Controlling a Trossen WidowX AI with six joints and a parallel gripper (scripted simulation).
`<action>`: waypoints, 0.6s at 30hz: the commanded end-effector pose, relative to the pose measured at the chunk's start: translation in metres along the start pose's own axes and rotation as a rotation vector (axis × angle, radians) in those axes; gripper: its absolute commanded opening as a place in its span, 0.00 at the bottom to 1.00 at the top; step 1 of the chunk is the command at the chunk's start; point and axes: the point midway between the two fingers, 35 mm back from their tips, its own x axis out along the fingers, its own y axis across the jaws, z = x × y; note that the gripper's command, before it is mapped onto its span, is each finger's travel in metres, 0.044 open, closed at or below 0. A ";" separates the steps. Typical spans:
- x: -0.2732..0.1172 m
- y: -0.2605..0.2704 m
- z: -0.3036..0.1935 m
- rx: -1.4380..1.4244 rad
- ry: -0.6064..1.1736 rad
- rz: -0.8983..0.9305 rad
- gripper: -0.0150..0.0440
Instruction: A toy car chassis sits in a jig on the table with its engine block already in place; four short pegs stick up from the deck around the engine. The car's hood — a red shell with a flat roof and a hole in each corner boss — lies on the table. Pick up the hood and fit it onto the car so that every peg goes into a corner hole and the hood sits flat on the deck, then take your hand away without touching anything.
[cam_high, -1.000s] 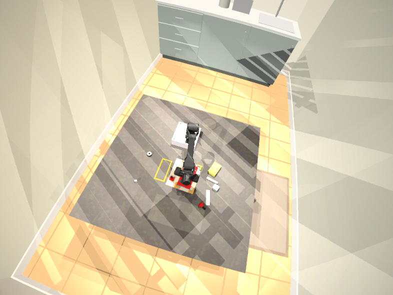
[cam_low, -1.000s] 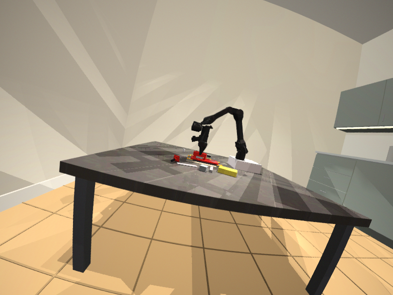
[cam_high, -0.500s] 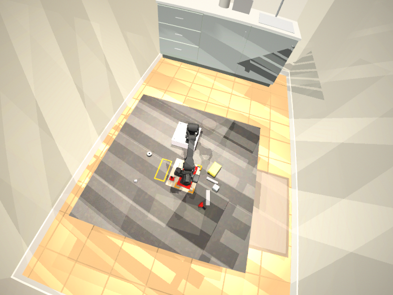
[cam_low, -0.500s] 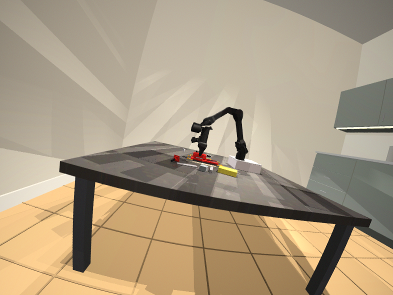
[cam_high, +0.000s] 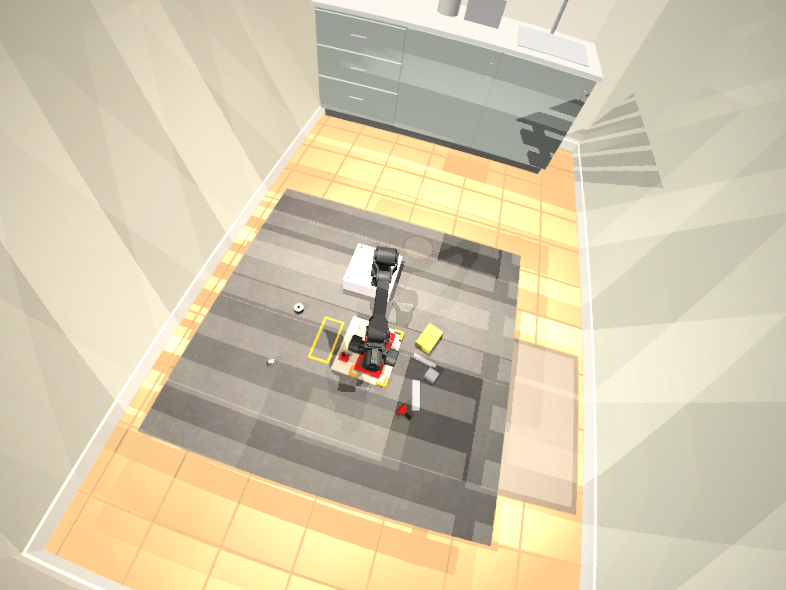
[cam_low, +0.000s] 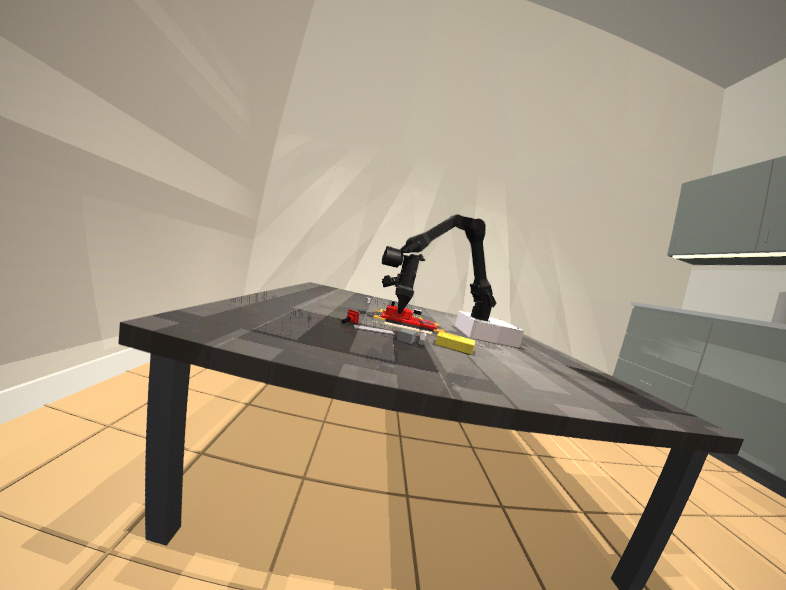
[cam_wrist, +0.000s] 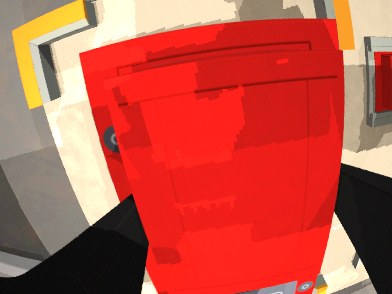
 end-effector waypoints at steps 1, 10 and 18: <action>0.000 0.000 0.000 0.000 0.000 0.000 0.34; 0.000 0.000 0.000 0.000 0.000 0.000 0.74; 0.000 0.000 0.000 0.000 0.000 0.000 1.00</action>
